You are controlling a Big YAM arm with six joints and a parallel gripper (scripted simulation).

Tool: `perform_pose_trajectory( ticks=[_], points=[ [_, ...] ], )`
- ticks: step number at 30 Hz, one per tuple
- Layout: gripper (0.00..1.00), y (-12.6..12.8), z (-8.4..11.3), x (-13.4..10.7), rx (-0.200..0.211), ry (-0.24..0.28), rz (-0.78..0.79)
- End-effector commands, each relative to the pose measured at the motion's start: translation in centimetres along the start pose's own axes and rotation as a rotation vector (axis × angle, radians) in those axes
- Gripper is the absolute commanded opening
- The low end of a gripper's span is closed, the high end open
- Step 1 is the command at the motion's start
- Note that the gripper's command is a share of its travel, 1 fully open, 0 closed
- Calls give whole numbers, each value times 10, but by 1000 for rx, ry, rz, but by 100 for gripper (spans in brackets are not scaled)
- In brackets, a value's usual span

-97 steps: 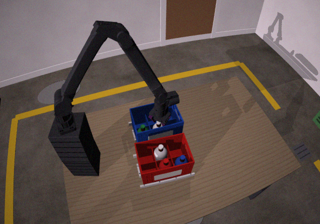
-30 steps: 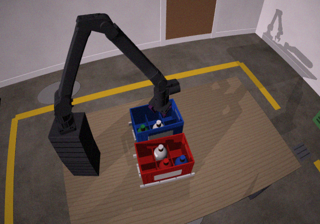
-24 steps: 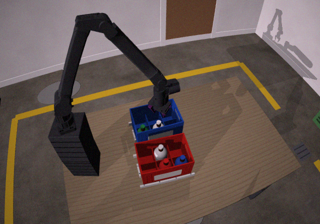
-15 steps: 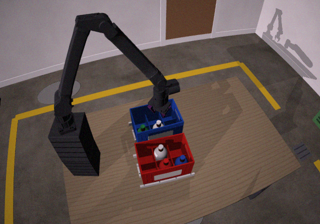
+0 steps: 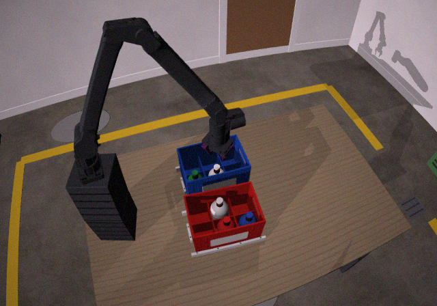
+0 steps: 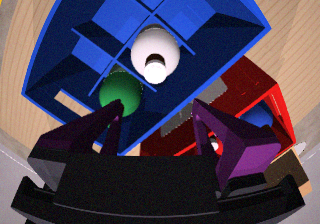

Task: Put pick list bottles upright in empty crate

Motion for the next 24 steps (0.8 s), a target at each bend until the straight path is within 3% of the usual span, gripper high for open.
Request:
perform_pose_trajectory(
  ticks=[1, 4, 24],
  points=[
    [61, -6, 1, -4, -1, 0, -3],
    [61, -4, 6, 7, -8, -19, 2],
    [61, -4, 6, 6, -8, -19, 2]
  ],
)
Point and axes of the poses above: the point where the finger pads meet when closed, its own z axis back along the fingers, its own y axis across the jaws, x = y × z, the point moved 10 cm from there along z, back along the fingers, and after that the axes turned 15 degrees about -z, right-handed, at the moved point
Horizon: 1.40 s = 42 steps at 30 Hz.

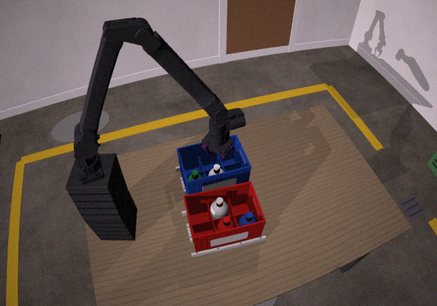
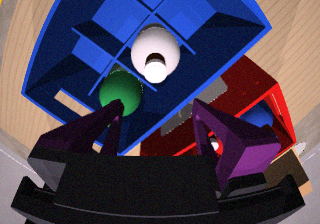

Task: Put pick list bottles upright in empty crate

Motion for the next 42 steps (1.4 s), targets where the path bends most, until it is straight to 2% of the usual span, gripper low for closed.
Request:
perform_pose_trajectory(
  ticks=[1, 3, 4, 5, 6, 8, 9, 13, 14, 16, 18, 22, 27, 30, 31, 35, 42],
  points=[
    [61, -4, 6, 7, -9, -21, 2],
    [61, -4, 6, 7, -9, -21, 2],
    [61, -8, 1, 0, -4, -7, -3],
    [61, -4, 6, 7, -9, -21, 2],
    [61, -8, 1, -1, -4, -7, -3],
    [61, -4, 6, 7, -9, -21, 2],
    [61, -8, 1, -1, -4, -7, -4],
    [61, -8, 0, -1, -3, -7, -4],
    [61, -10, 12, -6, -15, -34, 2],
    [61, -18, 11, -12, -15, -34, 2],
    [61, -25, 1, -22, -5, -14, -1],
    [61, -43, -1, -31, -6, -17, -1],
    [61, -60, -6, -54, 4, 2, -4],
    [61, -64, -6, -57, 4, 2, -4],
    [61, -75, 9, -45, -22, -39, 3],
    [61, -86, -4, -68, -3, -8, -2],
    [61, -119, 2, -82, -18, -25, 1]
  ],
)
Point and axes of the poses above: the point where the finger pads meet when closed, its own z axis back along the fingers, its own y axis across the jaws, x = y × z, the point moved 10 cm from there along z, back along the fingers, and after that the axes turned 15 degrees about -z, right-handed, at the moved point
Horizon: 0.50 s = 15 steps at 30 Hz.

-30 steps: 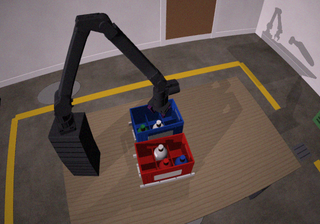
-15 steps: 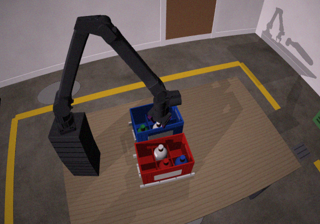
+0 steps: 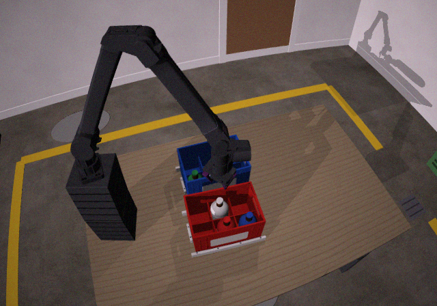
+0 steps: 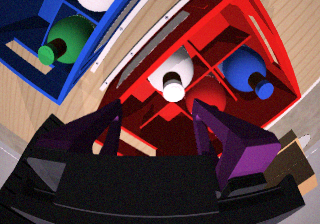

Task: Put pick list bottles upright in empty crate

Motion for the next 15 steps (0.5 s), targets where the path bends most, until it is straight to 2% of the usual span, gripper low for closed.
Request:
perform_pose_trajectory(
  ticks=[1, 8, 9, 13, 15],
  points=[
    [61, -28, 3, -1, -23, -36, 25],
    [61, -45, 9, -12, -24, -35, 25],
    [61, -37, 9, -4, -23, -34, 48],
    [61, -35, 10, -3, -21, -32, 50],
    [61, -36, 8, -12, -18, -26, 26]
  ],
)
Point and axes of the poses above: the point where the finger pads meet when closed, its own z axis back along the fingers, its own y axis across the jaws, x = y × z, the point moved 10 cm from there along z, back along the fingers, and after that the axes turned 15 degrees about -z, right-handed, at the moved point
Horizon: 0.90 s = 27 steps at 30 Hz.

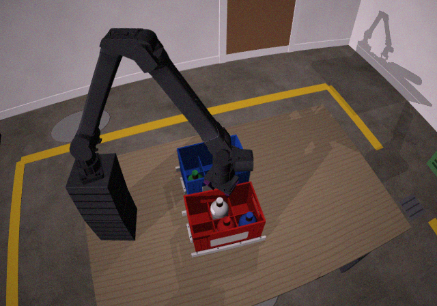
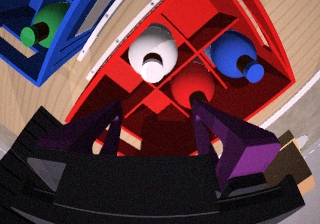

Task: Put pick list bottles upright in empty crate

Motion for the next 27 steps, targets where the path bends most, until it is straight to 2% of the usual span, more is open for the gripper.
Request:
perform_pose_trajectory(
  ticks=[1, 7, 8, 22, 24, 25, 27],
  points=[
    [61, -6, 6, 7, -13, -18, 10],
    [61, -6, 6, 8, -13, -18, 10],
    [61, -6, -1, 13, -10, -17, 29],
    [61, -5, -21, 15, -16, -24, 18],
    [61, -5, -21, 15, -16, -24, 18],
    [61, -9, -12, 18, -30, -41, 16],
    [61, -6, -25, 14, -16, -24, 11]
  ],
)
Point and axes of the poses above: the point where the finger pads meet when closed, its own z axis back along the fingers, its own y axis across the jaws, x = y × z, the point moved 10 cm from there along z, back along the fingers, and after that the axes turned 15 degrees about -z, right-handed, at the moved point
